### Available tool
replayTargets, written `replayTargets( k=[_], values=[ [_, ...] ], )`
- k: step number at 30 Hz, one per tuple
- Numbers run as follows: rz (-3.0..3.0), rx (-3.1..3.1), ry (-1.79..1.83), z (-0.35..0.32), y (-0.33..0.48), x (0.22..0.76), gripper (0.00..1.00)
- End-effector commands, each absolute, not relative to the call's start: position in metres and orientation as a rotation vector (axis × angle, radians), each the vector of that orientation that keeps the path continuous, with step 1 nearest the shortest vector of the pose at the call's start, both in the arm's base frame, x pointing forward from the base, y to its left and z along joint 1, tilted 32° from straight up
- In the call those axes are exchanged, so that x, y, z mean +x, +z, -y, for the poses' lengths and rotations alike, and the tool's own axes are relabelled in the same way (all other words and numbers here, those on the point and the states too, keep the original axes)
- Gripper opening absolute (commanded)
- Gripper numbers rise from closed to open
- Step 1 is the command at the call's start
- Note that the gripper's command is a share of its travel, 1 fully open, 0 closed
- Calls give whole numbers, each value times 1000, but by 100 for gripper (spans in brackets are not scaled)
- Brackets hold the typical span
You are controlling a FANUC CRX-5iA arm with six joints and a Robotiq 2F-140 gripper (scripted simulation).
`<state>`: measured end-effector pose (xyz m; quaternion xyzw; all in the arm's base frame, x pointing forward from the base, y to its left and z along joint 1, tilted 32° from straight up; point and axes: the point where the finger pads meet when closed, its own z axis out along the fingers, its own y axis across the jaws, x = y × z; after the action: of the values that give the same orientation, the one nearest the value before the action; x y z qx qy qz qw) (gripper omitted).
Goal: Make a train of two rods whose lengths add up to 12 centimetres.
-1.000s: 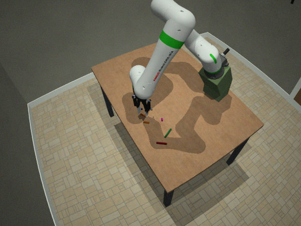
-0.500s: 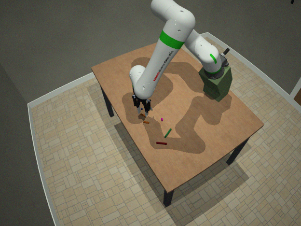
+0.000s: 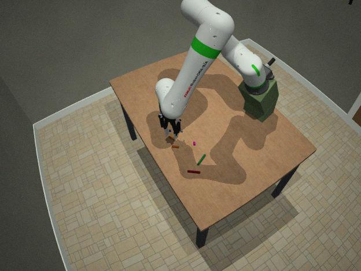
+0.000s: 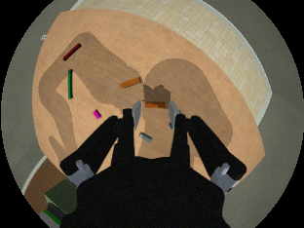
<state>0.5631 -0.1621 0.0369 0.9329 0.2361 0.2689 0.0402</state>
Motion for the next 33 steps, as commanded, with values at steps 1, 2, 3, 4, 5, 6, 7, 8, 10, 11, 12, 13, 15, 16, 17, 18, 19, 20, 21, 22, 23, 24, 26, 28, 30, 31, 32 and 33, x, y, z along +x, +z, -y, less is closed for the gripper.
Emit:
replayTargets(
  k=[1, 2, 3, 4, 5, 6, 7, 8, 10, 11, 12, 13, 15, 16, 17, 18, 19, 20, 21, 22, 23, 24, 26, 28, 30, 31, 32, 33],
  values=[
    [-723, 2858, 824, 162, 37, 563, 35],
    [-723, 2858, 824, 162, 37, 563, 35],
    [-723, 2858, 824, 162, 37, 563, 35],
    [-723, 2858, 824, 162, 37, 563, 35],
    [-723, 2858, 824, 162, 37, 563, 35],
    [-723, 2858, 824, 162, 37, 563, 35],
    [-723, 2858, 824, 162, 37, 563, 35],
    [-723, 2858, 824, 162, 37, 563, 35],
    [-723, 2858, 824, 162, 37, 563, 35],
    [-723, 2858, 824, 162, 37, 563, 35],
    [-723, 2858, 824, 162, 37, 563, 35],
    [-723, 2858, 824, 162, 37, 563, 35],
    [-723, 2858, 824, 162, 36, 564, 35],
    [-723, 2858, 824, 162, 36, 564, 35],
    [-723, 2858, 824, 162, 35, 564, 35],
    [-723, 2858, 824, 162, 35, 565, 35],
    [-723, 2858, 824, 162, 34, 565, 35],
    [-723, 2858, 824, 162, 33, 566, 35],
    [-723, 2858, 824, 162, 32, 566, 35],
    [-723, 2858, 824, 162, 31, 567, 35],
    [-723, 2858, 824, 162, 30, 567, 35],
    [-723, 2858, 824, 162, 30, 567, 35],
    [-723, 2858, 824, 162, 29, 568, 35],
    [-723, 2858, 824, 162, 28, 569, 35],
    [-723, 2858, 824, 162, 26, 570, 35],
    [-723, 2858, 824, 161, 25, 571, 35],
    [-723, 2858, 824, 161, 24, 571, 35],
    [-723, 2858, 824, 161, 24, 571, 35]
  ],
)
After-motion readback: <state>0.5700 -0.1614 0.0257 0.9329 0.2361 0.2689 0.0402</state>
